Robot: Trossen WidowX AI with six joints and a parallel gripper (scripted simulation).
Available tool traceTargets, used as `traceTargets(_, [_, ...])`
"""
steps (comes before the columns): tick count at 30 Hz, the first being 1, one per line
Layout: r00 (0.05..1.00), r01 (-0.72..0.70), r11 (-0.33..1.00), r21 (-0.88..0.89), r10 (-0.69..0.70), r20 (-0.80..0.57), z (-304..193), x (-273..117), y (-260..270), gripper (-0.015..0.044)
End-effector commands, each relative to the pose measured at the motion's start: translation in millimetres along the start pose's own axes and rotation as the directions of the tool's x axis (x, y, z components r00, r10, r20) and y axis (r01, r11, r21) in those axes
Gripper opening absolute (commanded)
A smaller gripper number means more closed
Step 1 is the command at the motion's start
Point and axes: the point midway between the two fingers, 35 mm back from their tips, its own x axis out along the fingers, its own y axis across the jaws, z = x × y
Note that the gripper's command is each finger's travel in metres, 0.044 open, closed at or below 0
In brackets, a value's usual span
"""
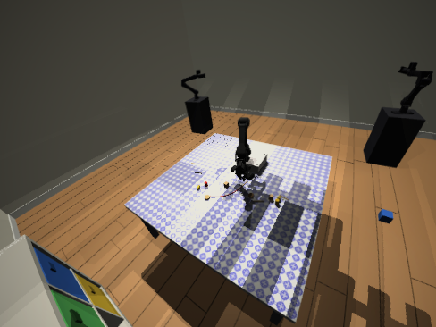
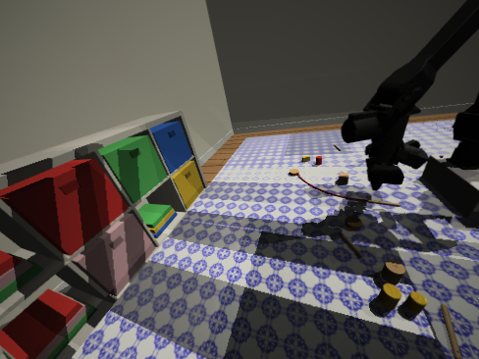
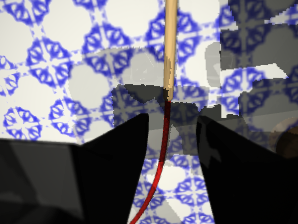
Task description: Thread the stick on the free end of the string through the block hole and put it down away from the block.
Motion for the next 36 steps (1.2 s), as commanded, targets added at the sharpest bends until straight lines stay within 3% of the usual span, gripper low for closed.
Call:
traceTargets(1, [1.0, -0.007, 1.0, -0.005, 0.007, 0.002, 0.4, 7.1, 1.0, 0.0124])
traceTargets(36, [1.0, -0.007, 1.0, -0.005, 0.007, 0.002, 2.0, 55.4, 2.3, 0.0124])
